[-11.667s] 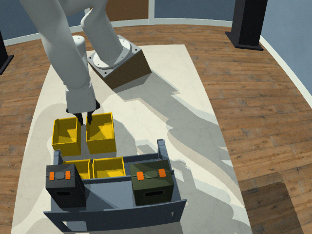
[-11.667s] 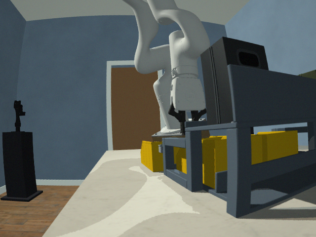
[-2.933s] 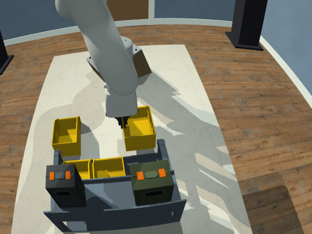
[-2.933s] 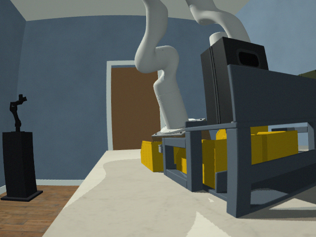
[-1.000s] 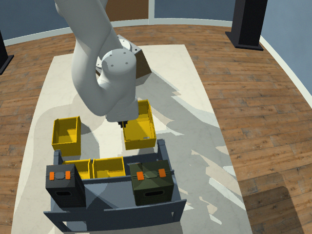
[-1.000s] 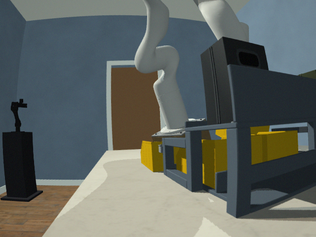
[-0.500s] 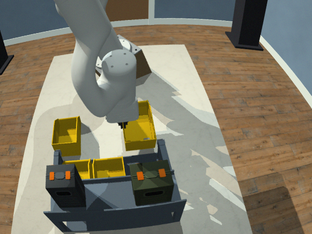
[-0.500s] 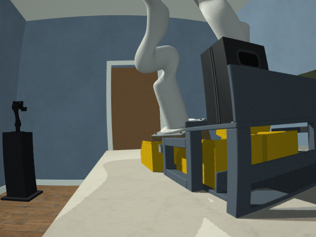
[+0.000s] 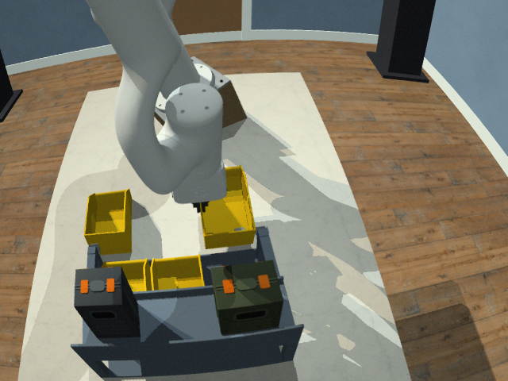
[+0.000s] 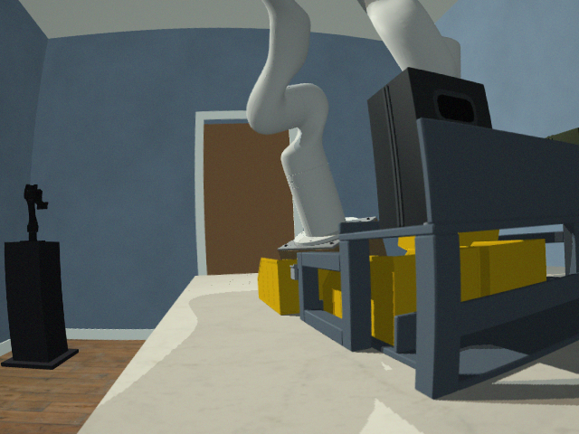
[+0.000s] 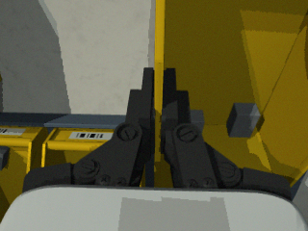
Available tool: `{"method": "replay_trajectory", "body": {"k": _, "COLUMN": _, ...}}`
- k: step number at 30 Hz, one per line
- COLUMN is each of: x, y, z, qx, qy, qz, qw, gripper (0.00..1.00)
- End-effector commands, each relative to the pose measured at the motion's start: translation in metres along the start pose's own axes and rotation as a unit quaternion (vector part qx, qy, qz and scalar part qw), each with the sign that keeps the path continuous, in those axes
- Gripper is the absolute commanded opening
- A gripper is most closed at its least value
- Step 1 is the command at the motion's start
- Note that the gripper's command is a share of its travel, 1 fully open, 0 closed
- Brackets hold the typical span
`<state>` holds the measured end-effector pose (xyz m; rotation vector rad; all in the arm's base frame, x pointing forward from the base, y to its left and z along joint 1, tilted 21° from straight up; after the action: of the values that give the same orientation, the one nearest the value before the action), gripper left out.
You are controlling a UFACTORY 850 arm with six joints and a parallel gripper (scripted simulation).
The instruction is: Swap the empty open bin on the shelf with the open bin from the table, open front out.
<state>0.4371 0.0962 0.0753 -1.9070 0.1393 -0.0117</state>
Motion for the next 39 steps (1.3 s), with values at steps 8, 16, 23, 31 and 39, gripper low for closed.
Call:
{"method": "replay_trajectory", "body": {"k": 8, "x": 0.009, "y": -0.003, "z": 0.002, "qx": 0.0, "qy": 0.0, "qz": -0.001, "qw": 1.0, "gripper": 0.0}}
{"method": "replay_trajectory", "body": {"k": 16, "x": 0.018, "y": -0.006, "z": 0.004, "qx": 0.0, "qy": 0.0, "qz": -0.001, "qw": 1.0, "gripper": 0.0}}
{"method": "replay_trajectory", "body": {"k": 23, "x": 0.023, "y": -0.008, "z": 0.005, "qx": 0.0, "qy": 0.0, "qz": -0.001, "qw": 1.0, "gripper": 0.0}}
{"method": "replay_trajectory", "body": {"k": 31, "x": 0.033, "y": -0.01, "z": 0.006, "qx": 0.0, "qy": 0.0, "qz": -0.001, "qw": 1.0, "gripper": 0.0}}
{"method": "replay_trajectory", "body": {"k": 39, "x": 0.04, "y": -0.012, "z": 0.008, "qx": 0.0, "qy": 0.0, "qz": -0.001, "qw": 1.0, "gripper": 0.0}}
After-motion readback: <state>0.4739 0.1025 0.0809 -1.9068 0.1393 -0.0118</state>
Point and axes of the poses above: the point where the finger pads meet when closed, its own y axis out along the fingers, its own z axis across the jaws, x = y × z, the point moved 2 cm from there along -y, back along the fingers, and after that the axes turned 11 degrees about y, right-handed, at the moved point
